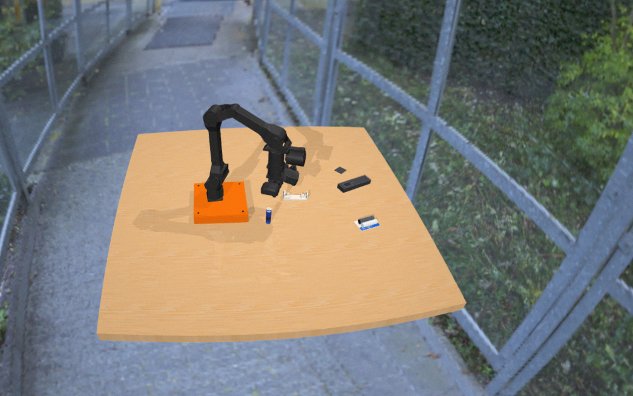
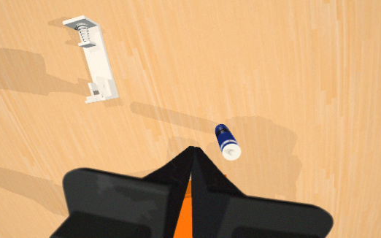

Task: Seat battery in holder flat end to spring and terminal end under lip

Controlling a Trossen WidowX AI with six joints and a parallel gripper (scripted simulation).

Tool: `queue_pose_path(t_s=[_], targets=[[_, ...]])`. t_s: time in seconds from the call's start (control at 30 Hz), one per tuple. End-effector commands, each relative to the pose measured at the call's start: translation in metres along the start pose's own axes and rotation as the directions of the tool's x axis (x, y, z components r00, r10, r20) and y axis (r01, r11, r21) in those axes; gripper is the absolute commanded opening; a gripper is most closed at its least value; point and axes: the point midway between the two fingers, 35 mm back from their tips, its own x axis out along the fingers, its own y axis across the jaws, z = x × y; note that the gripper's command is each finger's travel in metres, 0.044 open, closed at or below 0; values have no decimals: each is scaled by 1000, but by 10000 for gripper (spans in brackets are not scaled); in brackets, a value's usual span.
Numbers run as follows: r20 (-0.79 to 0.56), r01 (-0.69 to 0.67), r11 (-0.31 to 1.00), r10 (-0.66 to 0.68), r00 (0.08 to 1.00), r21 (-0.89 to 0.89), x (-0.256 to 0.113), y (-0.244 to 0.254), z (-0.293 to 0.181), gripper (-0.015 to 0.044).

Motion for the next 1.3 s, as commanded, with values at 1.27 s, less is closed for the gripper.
queue_pose_path(t_s=[1.27], targets=[[-34, -2, 1000, 2, 999, 6, 53, -49, -9, 0]])
